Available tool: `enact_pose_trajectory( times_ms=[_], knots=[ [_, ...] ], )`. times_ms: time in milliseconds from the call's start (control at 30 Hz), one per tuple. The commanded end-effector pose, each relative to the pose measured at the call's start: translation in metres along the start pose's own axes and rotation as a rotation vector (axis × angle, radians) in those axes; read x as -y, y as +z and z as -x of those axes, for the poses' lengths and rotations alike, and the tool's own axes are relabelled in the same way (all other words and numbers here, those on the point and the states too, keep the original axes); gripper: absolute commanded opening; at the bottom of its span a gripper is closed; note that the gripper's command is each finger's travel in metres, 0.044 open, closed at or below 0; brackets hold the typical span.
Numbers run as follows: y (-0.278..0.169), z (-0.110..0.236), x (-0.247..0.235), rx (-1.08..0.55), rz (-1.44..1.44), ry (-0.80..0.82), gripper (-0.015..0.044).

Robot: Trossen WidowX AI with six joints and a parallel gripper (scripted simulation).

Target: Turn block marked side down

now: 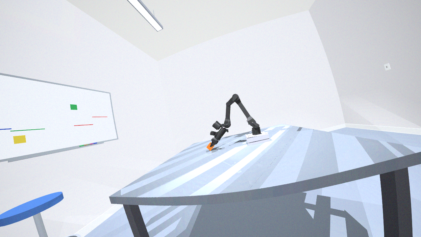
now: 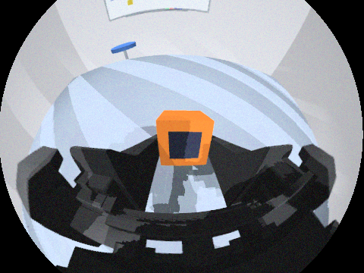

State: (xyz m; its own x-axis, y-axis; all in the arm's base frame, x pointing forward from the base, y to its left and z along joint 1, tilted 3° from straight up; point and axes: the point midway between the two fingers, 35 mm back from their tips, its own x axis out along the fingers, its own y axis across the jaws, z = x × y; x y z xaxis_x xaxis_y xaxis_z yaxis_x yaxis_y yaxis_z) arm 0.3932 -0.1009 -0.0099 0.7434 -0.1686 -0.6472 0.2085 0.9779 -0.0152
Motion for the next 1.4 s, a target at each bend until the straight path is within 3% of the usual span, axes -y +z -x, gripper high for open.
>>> enact_pose_trajectory(
  times_ms=[0,267,900,1367],
  knots=[
    [-0.008,0.002,-0.001,0.046,0.004,0.005,0.0],
    [-0.012,0.01,-0.001,0.157,0.006,0.005,0.0],
    [-0.01,0.013,-0.001,0.191,0.006,0.005,0.0],
    [-0.01,0.013,-0.001,0.191,0.006,0.005,0.0367]
  ],
)
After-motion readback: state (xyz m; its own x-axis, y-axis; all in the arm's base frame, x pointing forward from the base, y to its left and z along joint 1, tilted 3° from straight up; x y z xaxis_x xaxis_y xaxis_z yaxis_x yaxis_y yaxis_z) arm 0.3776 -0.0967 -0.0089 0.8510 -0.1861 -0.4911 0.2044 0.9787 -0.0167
